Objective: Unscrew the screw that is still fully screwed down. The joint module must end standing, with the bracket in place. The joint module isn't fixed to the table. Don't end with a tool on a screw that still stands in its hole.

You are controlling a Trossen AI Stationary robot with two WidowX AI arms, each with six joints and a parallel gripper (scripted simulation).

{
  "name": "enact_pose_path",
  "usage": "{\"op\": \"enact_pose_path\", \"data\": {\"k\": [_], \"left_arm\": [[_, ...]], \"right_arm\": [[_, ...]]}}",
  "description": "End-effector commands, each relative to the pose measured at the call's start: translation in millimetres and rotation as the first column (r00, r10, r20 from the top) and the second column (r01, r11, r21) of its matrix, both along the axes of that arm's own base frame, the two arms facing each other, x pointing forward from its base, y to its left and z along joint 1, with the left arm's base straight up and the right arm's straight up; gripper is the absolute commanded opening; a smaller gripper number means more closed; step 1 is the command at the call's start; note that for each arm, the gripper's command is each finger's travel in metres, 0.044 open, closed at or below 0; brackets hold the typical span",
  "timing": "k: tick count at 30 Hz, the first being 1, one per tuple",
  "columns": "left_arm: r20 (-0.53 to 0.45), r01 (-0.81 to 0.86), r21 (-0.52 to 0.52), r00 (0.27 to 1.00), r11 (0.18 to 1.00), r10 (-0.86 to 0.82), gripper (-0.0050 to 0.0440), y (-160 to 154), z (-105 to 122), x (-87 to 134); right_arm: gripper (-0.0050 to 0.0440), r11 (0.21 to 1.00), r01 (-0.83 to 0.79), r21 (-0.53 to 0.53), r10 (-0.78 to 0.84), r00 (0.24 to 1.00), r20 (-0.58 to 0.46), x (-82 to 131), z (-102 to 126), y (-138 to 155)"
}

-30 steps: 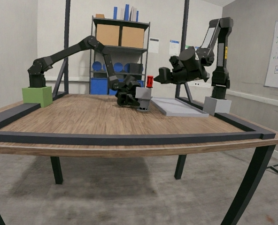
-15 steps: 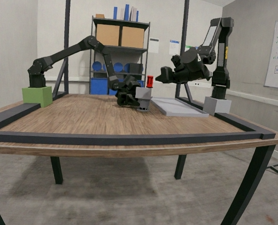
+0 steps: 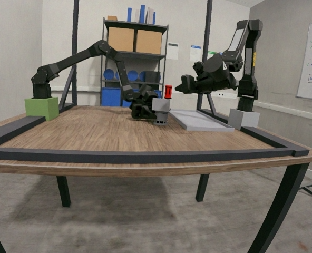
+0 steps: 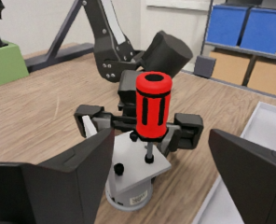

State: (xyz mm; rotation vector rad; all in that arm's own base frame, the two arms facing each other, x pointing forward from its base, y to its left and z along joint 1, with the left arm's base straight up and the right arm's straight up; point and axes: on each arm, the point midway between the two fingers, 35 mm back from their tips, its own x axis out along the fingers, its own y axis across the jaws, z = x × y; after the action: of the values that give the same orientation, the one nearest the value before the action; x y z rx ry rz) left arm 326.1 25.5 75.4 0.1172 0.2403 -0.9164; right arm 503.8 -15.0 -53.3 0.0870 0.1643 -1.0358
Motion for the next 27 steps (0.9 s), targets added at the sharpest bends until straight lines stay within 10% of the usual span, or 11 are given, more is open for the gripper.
{"op": "enact_pose_path", "data": {"k": [1,27], "left_arm": [[0.031,0.003,0.015,1.000,1.000,-0.004,0.0280,1.5,8.4,3.4],[0.017,-0.050,0.049,0.999,0.998,0.049,0.0280,7.5,14.2,3.8]], "right_arm": [[0.0245,1.000,0.006,0.007,-0.006,0.999,0.035,6.6,14.1,-0.9],[0.0245,1.000,0.006,0.007,-0.006,0.999,0.035,6.6,14.1,-0.9]]}}
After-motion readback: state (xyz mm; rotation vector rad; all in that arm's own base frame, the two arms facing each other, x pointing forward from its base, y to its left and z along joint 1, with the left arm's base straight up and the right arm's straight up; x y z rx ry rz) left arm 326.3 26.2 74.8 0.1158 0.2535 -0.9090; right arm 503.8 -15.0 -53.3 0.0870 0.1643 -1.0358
